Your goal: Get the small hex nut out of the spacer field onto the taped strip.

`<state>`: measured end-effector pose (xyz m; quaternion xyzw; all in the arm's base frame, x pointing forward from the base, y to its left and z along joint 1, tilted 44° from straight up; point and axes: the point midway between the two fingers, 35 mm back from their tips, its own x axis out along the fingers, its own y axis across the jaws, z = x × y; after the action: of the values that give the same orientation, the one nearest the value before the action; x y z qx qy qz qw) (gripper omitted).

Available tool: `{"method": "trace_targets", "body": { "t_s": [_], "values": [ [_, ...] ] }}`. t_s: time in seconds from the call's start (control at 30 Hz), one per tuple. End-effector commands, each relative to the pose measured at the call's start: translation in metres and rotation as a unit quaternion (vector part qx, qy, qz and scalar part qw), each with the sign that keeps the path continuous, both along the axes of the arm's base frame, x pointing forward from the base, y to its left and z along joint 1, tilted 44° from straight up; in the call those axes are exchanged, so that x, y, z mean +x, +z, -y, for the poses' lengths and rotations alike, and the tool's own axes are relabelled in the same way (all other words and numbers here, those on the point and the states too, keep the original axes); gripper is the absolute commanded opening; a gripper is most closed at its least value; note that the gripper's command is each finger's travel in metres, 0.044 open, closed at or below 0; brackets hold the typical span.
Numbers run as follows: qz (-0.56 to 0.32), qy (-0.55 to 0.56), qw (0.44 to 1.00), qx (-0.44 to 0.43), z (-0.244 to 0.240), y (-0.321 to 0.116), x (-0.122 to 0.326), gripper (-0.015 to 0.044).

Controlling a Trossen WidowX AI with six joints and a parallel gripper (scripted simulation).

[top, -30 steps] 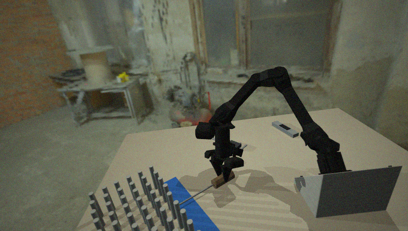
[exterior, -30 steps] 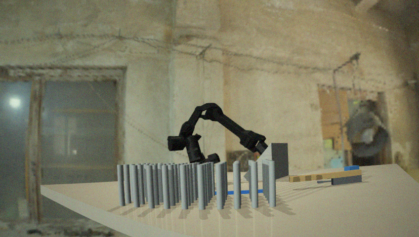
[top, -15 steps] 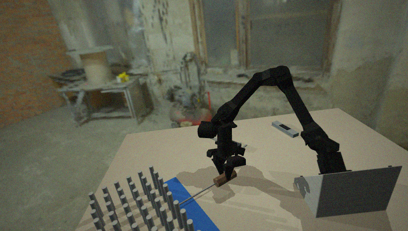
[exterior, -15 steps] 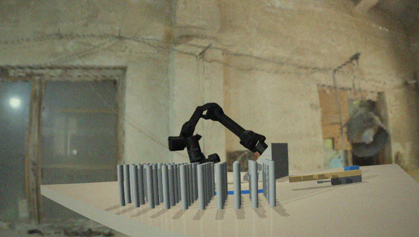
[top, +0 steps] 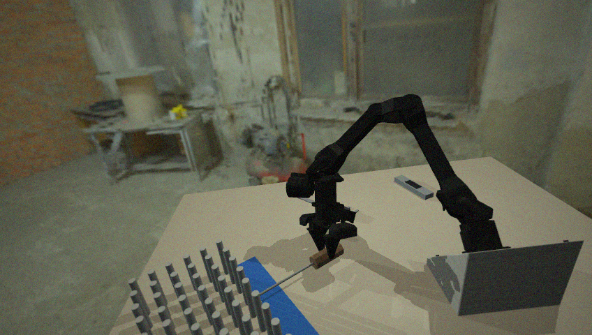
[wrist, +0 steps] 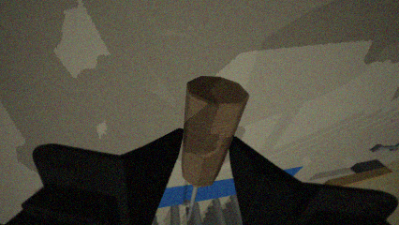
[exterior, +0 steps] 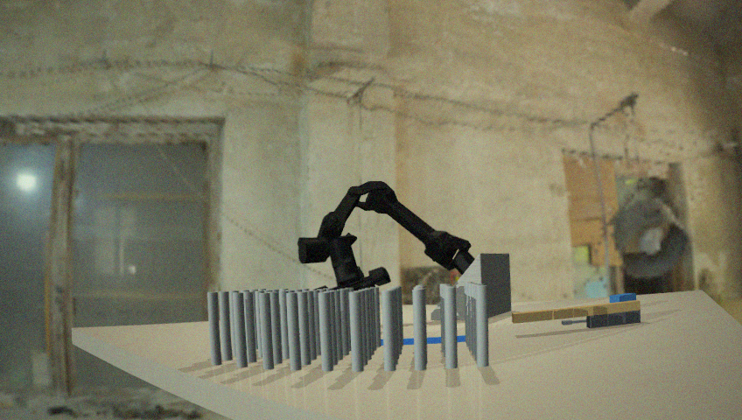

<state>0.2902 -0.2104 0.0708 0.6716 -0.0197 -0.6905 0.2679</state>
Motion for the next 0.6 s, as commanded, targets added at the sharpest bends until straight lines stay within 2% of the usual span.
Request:
{"method": "trace_targets", "body": {
  "t_s": [0.0,0.2,0.57],
  "values": [
    [0.005,0.001,1.000,-0.002,-0.003,0.005,0.004,0.0000],
    [0.005,0.001,1.000,-0.002,-0.005,0.009,0.001,0.0000],
    [0.002,0.002,1.000,-0.002,-0.004,0.025,-0.035,0.0000]
  ]
}}
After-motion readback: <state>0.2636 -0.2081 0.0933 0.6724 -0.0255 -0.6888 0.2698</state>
